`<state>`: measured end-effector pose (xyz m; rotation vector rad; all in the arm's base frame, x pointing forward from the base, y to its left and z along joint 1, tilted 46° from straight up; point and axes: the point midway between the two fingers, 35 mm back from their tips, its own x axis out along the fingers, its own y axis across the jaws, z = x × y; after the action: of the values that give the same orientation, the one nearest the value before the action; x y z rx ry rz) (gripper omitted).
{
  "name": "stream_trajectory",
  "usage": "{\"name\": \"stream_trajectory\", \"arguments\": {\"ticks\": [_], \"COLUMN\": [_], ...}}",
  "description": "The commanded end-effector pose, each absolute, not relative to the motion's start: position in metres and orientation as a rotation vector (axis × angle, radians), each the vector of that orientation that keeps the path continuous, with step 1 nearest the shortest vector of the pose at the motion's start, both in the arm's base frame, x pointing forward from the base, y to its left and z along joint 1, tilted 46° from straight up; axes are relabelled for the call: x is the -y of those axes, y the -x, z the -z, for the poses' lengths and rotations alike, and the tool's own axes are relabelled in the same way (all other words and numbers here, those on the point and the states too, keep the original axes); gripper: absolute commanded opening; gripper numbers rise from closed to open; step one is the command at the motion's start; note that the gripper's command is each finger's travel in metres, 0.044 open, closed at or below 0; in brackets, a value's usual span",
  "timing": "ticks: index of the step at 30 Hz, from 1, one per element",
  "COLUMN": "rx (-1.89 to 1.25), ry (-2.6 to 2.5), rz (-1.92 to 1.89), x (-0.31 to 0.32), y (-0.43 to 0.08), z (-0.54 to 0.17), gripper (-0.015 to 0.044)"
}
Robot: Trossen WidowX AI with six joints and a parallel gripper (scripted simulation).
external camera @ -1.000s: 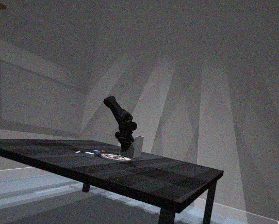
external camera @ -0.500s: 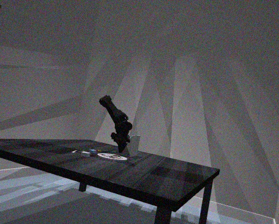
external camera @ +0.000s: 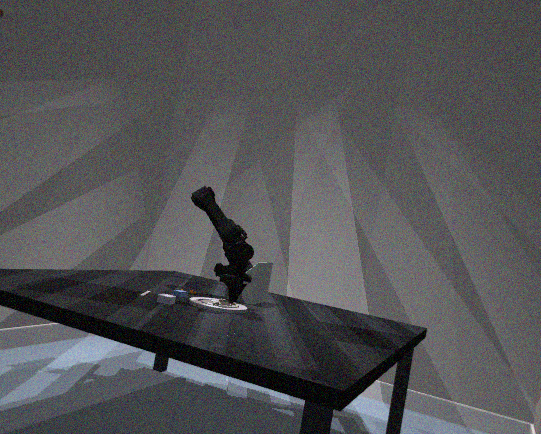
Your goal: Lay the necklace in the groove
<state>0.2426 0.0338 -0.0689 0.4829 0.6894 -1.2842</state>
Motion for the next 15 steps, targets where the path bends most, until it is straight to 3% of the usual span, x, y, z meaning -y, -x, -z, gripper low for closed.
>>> {"name": "stream_trajectory", "arguments": {"ticks": [1,5,10,15], "rx": [-0.69,-0.69,-0.691,-0.691], "ry": [-0.467,-0.467,-0.478,-0.478], "rz": [1.289,1.289,1.288,1.288], "x": [-0.0288,-0.0288,-0.0313,-0.0313], "y": [-0.2398,-0.2398,-0.2415,-0.2415], "z": [0.0709,0.0709,0.0707,0.0707], "gripper": [0.012,0.012,0.0,0.0]}}
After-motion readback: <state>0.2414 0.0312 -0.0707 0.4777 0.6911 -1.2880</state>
